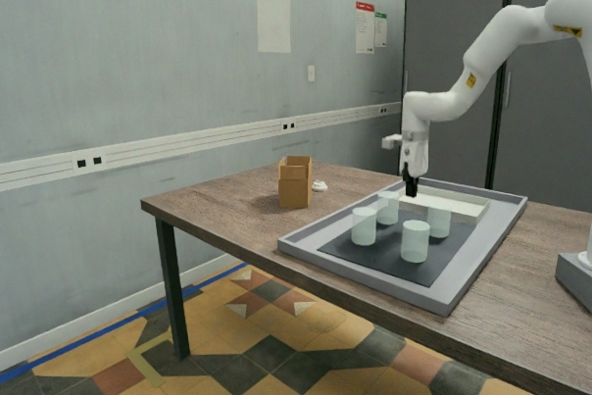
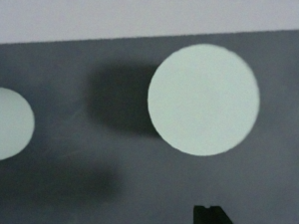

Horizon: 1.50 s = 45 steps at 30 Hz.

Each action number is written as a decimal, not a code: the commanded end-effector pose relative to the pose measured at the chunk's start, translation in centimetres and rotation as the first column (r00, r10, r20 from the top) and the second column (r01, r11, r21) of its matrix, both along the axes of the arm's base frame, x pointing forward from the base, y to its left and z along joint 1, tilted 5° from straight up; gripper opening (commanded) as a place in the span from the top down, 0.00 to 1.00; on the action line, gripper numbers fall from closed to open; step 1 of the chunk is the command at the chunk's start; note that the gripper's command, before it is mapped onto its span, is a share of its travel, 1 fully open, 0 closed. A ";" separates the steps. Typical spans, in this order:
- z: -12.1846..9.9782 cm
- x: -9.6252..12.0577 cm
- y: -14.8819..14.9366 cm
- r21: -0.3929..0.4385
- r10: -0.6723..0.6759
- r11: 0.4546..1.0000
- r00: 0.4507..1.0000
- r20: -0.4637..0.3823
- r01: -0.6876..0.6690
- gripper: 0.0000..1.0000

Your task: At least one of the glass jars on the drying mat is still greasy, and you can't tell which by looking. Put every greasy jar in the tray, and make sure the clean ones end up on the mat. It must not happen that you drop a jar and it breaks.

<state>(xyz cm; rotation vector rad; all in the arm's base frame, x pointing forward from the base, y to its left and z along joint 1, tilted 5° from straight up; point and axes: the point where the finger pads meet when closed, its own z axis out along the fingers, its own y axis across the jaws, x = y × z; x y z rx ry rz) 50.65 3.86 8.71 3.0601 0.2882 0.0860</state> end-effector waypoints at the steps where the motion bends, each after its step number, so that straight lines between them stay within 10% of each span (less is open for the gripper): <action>1: 4.2 -0.2 0.3 0.000 0.000 1.000 1.000 0.003 0.000 1.00; 7: 4.9 -0.3 0.3 0.000 0.000 1.000 1.000 0.003 0.000 1.00; 30: 3.7 -4.1 16.9 0.000 0.000 1.000 1.000 0.003 0.000 1.00; 45: -1.1 -3.8 16.6 0.000 0.000 1.000 1.000 0.003 0.000 1.00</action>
